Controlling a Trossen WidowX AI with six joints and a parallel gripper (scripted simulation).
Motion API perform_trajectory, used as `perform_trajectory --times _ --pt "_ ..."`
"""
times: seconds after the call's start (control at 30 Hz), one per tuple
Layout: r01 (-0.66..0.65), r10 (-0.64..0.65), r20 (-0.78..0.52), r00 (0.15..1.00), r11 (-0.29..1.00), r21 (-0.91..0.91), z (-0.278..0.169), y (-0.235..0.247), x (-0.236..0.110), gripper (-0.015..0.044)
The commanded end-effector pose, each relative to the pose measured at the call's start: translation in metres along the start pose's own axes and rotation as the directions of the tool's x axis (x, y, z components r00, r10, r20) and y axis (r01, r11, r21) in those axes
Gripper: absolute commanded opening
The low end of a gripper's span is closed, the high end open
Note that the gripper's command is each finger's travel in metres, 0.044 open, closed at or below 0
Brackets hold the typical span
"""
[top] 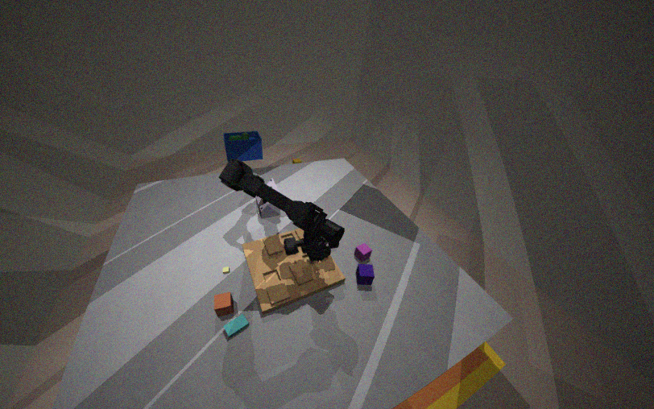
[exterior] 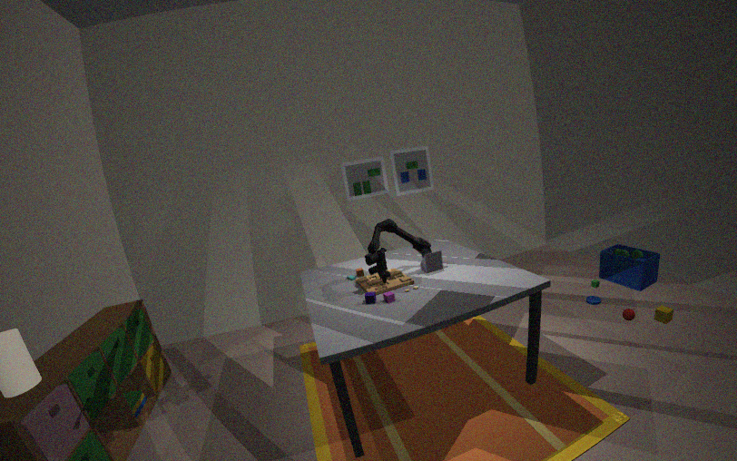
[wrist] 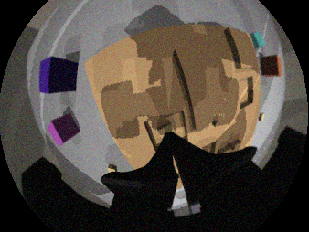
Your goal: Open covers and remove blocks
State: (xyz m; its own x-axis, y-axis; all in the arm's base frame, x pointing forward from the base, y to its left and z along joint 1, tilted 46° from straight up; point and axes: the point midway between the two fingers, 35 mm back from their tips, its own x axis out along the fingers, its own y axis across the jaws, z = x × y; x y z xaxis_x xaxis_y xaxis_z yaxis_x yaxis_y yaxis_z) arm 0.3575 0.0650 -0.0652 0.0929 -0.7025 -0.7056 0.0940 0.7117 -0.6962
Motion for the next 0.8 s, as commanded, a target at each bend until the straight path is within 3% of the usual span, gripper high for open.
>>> perform_trajectory --times 0.0,0.17,0.77 --pt "0.0 0.0 0.0 1.0 1.0 0.004 0.0 0.0 0.0 0.0026" --pt "-0.001 0.001 0.0 1.0 0.993 0.121 0.0 0.0 -0.006 0.0144" --pt "-0.002 0.004 -0.001 1.0 0.821 0.572 0.001 0.001 -0.03 0.0144"
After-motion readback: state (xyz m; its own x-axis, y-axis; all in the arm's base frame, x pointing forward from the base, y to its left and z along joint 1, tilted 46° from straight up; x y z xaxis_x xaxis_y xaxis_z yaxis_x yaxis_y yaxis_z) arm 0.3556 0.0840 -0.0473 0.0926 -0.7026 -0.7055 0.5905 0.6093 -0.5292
